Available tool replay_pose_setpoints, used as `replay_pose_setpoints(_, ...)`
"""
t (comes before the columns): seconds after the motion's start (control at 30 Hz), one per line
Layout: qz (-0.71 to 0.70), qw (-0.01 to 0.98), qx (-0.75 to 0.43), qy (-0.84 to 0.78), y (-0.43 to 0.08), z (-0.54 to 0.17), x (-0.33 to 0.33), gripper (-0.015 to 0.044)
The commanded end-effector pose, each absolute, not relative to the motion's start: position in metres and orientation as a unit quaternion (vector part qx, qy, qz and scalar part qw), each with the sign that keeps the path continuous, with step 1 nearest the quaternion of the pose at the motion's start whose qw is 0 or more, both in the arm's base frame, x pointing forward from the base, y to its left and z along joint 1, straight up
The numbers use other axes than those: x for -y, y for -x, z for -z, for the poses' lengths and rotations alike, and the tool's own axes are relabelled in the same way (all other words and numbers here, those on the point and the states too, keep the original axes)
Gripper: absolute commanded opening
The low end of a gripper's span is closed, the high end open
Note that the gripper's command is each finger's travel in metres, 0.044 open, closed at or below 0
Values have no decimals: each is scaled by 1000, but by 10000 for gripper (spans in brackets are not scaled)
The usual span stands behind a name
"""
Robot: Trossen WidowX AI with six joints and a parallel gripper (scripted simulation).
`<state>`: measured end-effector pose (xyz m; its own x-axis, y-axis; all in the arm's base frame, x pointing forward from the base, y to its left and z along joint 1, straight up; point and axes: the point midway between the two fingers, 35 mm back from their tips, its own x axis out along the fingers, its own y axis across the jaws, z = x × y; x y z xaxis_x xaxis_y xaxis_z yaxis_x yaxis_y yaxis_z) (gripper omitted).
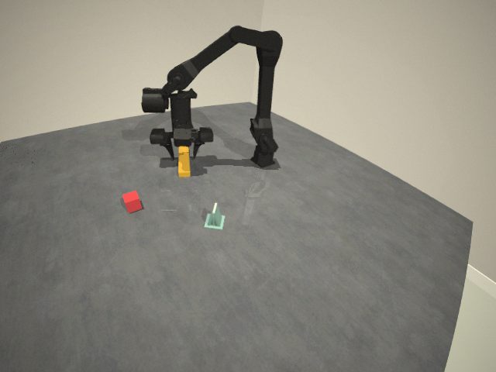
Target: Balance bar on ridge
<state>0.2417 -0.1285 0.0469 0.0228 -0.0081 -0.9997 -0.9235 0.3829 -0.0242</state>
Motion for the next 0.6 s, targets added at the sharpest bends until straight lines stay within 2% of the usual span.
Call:
replay_pose_setpoints(0.0, -387, 591, -583, 402, -241, -46, 129, 315)
replay_pose_setpoints(0.13, -387, 591, -583, 402, -241, -46, 129, 315)
replay_pose_setpoints(0.37, -386, 593, -583, 399, -241, -47, 128, 131)
replay_pose_setpoints(0.57, -386, 593, -583, 399, -241, -47, 128, 91)
